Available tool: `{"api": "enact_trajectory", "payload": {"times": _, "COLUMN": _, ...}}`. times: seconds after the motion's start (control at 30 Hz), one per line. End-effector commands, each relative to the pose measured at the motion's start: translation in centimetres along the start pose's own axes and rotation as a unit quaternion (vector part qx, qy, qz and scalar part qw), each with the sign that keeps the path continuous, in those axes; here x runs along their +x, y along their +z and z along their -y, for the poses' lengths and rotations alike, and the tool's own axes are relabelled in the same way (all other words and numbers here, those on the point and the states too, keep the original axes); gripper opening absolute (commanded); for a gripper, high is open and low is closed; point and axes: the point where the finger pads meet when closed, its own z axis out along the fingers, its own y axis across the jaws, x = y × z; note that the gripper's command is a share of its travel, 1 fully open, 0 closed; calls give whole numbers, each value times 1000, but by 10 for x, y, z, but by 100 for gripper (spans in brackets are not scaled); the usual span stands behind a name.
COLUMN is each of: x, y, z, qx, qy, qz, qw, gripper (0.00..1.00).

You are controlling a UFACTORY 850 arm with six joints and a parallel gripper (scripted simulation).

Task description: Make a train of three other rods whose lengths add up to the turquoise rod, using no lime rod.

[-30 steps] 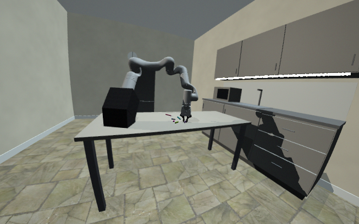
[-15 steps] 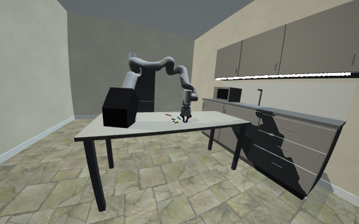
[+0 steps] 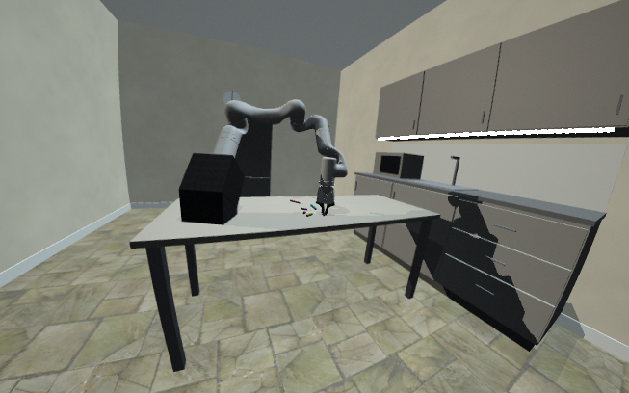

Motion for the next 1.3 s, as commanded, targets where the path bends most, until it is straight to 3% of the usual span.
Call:
{"api": "enact_trajectory", "payload": {"times": 0.0, "x": 0, "y": -1, "z": -1, "qx": -1, "qy": 0, "qz": 0, "qw": 1000, "gripper": 4}}
{"api": "enact_trajectory", "payload": {"times": 0.93, "x": 0, "y": -7, "z": -1, "qx": -1, "qy": 0, "qz": 0, "qw": 1000, "gripper": 4}}
{"api": "enact_trajectory", "payload": {"times": 1.27, "x": 0, "y": -72, "z": -1, "qx": -1, "qy": 0, "qz": 0, "qw": 1000, "gripper": 4}}
